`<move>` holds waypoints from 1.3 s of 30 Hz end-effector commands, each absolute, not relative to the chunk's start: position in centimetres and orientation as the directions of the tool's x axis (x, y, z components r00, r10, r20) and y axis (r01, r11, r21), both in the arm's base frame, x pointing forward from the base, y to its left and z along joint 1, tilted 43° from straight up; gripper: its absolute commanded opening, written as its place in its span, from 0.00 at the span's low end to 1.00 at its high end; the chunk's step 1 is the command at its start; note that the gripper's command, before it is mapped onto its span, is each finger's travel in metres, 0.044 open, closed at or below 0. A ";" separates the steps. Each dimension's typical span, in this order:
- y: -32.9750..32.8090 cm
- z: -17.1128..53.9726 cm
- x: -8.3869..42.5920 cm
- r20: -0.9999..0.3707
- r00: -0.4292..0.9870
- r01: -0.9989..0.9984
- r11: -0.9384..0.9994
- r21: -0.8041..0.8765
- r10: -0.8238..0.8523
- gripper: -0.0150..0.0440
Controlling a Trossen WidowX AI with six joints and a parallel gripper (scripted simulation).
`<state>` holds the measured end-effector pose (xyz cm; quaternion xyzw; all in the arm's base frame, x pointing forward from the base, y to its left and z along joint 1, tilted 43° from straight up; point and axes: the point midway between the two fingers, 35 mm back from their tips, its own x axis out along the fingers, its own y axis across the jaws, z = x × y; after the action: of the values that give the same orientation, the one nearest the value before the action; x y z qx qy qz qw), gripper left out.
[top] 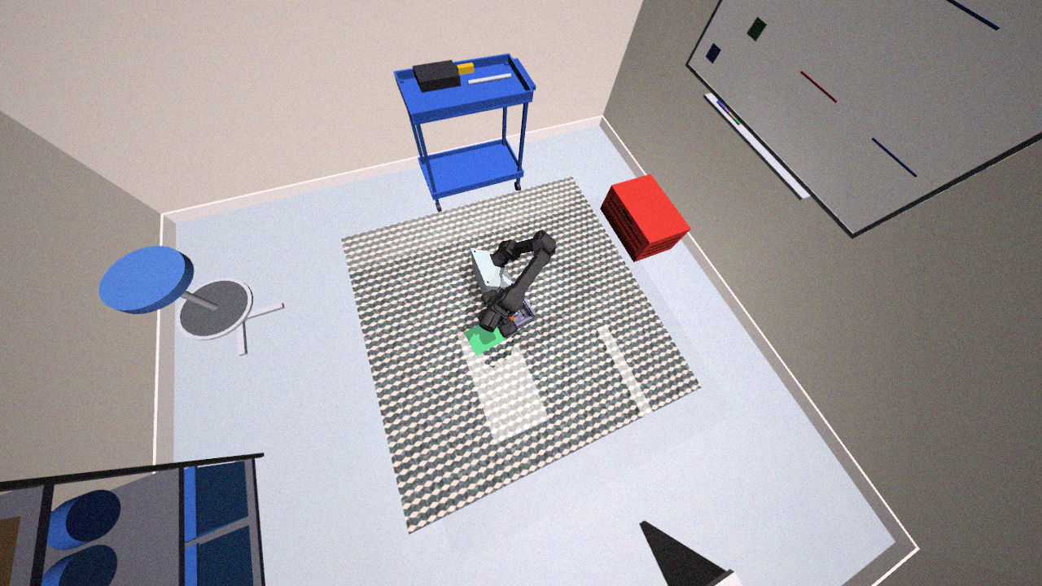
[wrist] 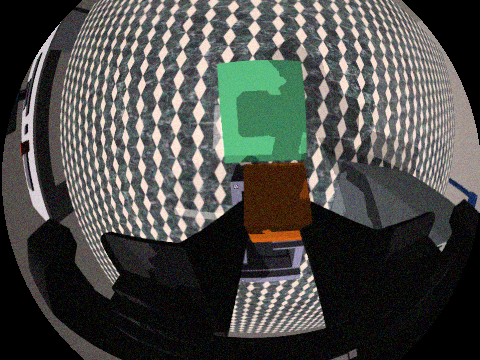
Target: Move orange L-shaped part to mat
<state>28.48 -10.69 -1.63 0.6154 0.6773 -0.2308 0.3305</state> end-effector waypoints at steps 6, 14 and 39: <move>-13.9 -4.3 28.9 -0.738 -0.019 0.985 0.139 0.102 0.675 0.25; -16.7 -6.8 29.2 -0.739 -0.018 0.985 0.140 0.103 0.673 0.25; -15.1 -9.3 29.2 -0.739 -0.018 0.985 0.140 0.104 0.673 0.25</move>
<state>29.21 -15.32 -8.97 0.6114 0.6772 -0.2290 0.3393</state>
